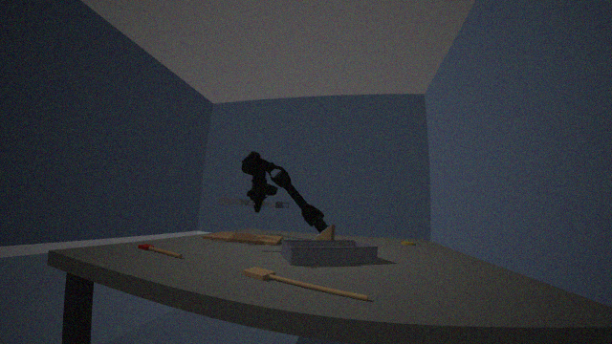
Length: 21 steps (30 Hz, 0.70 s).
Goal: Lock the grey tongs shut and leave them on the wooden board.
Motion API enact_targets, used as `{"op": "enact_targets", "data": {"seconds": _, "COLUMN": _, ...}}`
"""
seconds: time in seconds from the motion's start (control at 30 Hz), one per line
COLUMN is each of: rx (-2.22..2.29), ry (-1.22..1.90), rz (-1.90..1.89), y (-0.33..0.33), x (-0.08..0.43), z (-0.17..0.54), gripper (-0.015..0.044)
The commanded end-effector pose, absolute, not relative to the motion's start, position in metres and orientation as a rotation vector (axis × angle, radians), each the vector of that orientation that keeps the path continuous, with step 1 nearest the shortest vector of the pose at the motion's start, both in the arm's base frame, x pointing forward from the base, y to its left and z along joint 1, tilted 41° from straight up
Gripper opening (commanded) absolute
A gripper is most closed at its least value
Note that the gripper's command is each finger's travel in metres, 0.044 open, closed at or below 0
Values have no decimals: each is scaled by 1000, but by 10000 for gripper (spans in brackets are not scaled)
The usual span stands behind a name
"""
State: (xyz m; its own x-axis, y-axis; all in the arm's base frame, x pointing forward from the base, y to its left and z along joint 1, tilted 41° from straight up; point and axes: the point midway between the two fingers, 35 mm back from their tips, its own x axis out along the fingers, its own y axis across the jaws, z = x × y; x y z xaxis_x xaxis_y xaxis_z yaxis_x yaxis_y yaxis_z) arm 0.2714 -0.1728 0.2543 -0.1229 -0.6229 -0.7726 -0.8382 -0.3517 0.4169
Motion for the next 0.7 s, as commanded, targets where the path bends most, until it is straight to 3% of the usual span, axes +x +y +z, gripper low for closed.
{"op": "enact_targets", "data": {"seconds": 0.0, "rx": -1882, "ry": 1663, "rz": 1358, "y": -183, "x": 255, "z": 268, "gripper": -150}}
{"op": "enact_targets", "data": {"seconds": 0.67, "rx": -1620, "ry": 1801, "rz": 860, "y": -225, "x": 150, "z": 326, "gripper": -150}}
